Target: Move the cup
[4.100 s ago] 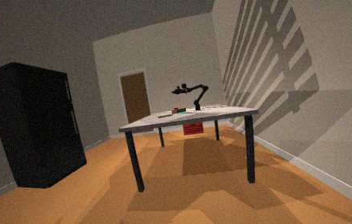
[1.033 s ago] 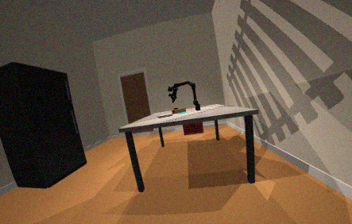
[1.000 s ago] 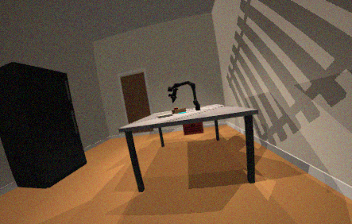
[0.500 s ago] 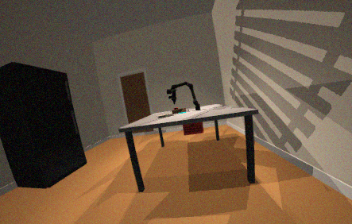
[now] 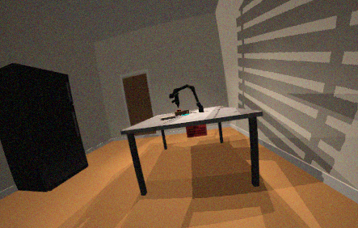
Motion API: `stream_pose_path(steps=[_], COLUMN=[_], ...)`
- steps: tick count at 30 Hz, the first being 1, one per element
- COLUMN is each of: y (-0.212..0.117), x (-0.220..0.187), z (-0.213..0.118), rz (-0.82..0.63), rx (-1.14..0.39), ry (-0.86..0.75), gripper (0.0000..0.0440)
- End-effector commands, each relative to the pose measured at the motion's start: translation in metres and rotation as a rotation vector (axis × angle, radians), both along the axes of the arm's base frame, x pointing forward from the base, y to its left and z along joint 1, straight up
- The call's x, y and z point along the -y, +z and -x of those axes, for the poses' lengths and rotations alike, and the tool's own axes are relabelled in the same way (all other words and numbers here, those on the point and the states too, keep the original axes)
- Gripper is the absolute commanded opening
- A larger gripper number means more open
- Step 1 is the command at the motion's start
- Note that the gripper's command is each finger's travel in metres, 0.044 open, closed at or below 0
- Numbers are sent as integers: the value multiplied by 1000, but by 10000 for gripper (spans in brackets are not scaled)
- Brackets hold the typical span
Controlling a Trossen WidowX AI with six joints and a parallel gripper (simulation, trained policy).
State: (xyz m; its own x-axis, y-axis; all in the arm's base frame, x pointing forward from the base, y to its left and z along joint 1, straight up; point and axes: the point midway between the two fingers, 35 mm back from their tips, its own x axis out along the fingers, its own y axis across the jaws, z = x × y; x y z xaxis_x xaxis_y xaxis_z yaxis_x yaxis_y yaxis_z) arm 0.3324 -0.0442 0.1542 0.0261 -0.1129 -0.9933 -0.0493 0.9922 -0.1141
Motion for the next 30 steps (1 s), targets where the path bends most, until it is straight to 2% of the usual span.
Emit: stream_pose_path(steps=[1, 22, 29, 30], y=[-15, -95, -109, -109], x=[9, 30, 33, 34], z=[3, 10, 15, 15], rz=[7, -35, -46, -48], rx=[-37, -141, -165, -168], ry=[18, 166, 275, 290], gripper=[146, 175, 6, 0])
